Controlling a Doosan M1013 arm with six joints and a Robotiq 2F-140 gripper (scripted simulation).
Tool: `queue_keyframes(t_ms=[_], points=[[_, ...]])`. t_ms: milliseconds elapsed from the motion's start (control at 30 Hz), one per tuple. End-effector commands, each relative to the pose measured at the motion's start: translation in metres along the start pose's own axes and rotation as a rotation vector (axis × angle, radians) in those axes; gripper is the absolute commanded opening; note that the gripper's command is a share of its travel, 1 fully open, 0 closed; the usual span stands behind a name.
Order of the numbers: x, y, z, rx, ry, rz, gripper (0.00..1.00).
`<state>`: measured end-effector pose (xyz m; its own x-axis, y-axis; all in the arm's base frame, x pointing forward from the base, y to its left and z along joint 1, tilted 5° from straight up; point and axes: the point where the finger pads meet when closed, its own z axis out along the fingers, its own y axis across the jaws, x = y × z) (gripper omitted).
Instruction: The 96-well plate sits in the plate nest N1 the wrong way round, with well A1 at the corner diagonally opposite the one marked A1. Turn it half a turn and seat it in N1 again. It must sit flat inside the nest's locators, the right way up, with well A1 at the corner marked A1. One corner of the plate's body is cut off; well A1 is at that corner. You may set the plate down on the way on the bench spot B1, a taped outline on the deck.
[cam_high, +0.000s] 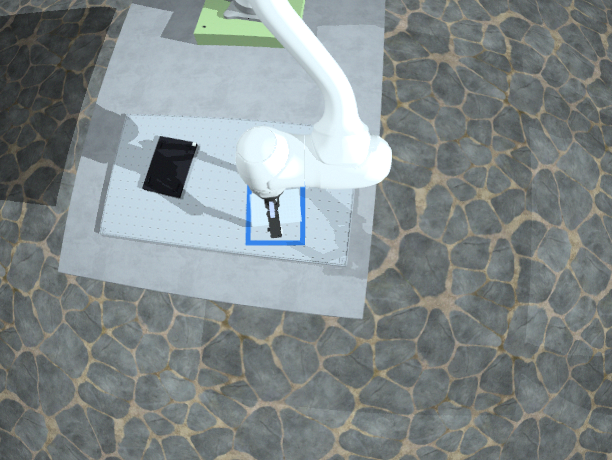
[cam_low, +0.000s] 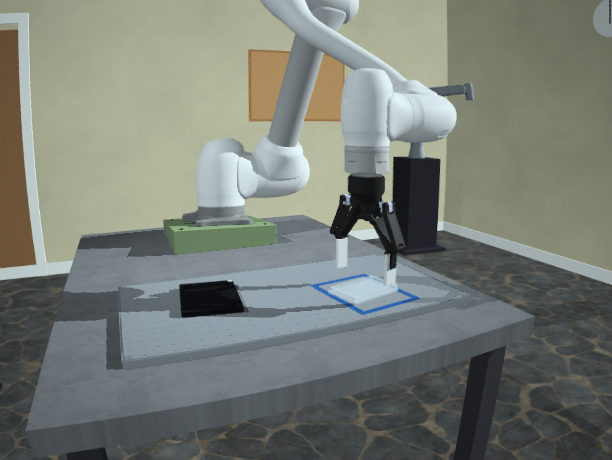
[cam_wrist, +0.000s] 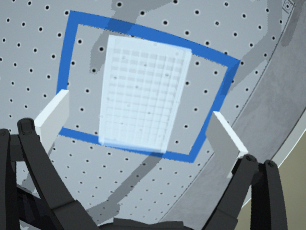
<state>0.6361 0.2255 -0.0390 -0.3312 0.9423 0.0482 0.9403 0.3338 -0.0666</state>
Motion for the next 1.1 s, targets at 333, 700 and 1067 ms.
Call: queue_keyframes(t_ms=[333, 700, 1067], points=[[0.000, 0.000, 0.020, 0.000, 0.000, 0.000, 1.00], [0.000, 0.000, 0.020, 0.000, 0.000, 0.000, 1.00], [0.000, 0.000, 0.020, 0.000, 0.000, 0.000, 0.00]])
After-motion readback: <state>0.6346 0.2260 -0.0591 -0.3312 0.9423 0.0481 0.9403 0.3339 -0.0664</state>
